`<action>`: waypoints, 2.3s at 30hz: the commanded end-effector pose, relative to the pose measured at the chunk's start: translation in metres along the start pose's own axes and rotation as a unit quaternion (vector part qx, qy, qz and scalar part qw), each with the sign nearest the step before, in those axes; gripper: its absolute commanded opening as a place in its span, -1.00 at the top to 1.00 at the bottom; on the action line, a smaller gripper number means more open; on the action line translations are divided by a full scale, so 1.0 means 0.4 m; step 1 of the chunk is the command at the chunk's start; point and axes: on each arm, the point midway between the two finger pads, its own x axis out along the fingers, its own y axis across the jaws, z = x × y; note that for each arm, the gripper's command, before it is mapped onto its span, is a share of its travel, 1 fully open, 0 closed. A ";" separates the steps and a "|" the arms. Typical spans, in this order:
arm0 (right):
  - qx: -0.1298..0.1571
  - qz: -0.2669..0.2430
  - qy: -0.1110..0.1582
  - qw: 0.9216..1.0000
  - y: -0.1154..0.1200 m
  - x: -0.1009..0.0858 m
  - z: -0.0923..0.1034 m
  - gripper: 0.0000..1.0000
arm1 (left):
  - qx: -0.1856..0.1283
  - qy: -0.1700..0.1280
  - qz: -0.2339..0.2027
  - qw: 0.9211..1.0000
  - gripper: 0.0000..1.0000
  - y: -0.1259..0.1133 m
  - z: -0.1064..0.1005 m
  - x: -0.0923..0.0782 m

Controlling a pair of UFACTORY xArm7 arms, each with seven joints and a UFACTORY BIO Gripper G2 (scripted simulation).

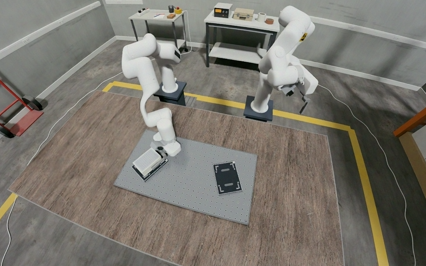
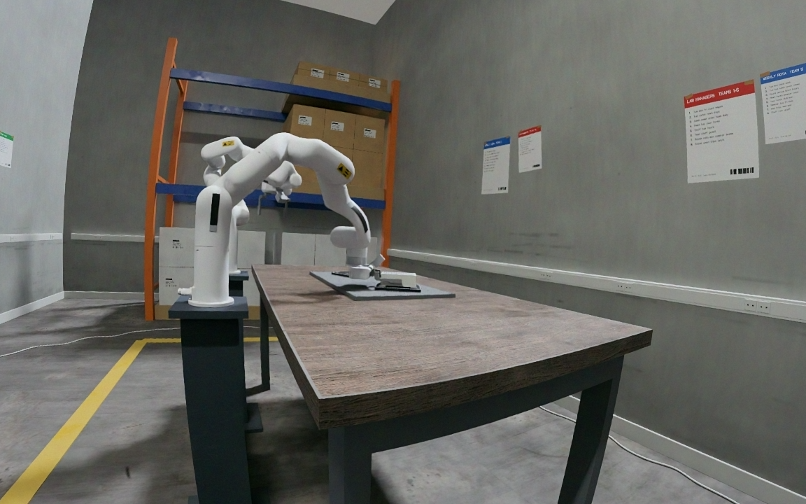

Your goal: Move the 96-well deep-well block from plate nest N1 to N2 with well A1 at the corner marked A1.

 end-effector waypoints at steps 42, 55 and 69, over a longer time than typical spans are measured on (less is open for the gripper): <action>0.002 0.000 -0.002 1.000 0.003 0.002 -0.001 0.25 | 0.000 -0.001 0.001 1.000 -1.00 0.001 0.001 -0.002; 0.002 0.000 -0.002 1.000 0.003 0.002 -0.001 0.25 | 0.000 -0.001 0.001 1.000 -1.00 0.001 0.001 -0.002; 0.002 0.000 -0.002 1.000 0.003 0.002 0.086 0.25 | 0.000 -0.001 0.001 1.000 -1.00 0.001 0.001 -0.002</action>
